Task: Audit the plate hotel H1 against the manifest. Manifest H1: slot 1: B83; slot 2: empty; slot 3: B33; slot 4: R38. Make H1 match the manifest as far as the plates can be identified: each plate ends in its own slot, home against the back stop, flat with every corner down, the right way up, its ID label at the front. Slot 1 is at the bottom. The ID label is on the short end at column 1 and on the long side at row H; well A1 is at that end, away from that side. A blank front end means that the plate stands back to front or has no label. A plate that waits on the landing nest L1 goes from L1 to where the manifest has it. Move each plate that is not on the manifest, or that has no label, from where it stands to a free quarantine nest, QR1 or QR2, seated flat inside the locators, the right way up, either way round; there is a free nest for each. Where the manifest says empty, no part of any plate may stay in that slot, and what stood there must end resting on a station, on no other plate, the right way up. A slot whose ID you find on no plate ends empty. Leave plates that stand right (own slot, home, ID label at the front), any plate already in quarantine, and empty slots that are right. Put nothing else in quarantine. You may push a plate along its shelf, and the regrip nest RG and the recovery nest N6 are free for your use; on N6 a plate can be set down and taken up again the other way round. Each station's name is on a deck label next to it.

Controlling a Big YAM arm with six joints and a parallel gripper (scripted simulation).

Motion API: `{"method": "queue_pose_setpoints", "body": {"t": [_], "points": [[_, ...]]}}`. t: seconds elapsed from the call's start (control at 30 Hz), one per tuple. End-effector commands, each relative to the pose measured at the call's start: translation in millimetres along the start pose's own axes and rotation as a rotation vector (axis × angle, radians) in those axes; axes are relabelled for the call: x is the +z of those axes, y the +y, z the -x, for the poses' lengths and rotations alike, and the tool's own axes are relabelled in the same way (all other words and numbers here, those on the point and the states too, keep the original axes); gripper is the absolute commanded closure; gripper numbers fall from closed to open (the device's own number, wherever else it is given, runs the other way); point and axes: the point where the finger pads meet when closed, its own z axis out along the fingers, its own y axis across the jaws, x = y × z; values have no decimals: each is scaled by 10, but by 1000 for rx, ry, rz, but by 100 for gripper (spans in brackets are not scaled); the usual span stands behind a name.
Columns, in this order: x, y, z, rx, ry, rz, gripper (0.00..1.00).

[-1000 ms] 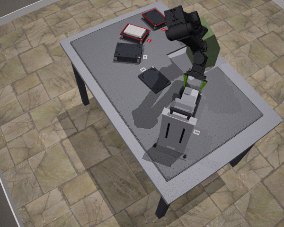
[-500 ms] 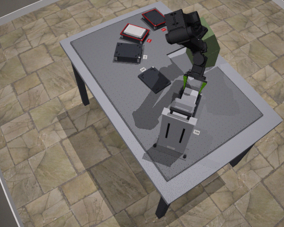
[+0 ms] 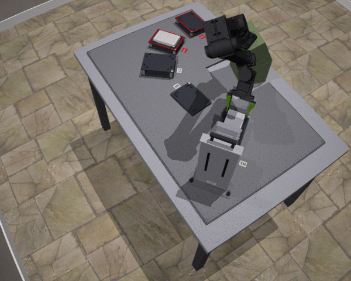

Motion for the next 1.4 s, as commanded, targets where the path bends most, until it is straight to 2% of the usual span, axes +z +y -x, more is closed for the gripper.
{"method": "queue_pose_setpoints", "body": {"t": [0.0,0.1,0.27,0.63,0.67,0.8,1.23,1.37], "points": [[16,-38,7,-3,-10,-9,14],[4,-22,33,-4,-17,-4,14],[23,-41,-51,-12,3,-7,14],[77,-22,-102,-17,11,-5,14],[12,-15,-140,-31,23,7,14],[92,-20,-139,-21,19,-4,14],[78,-16,-240,-39,43,6,14],[128,-18,-251,-34,43,1,14]]}}
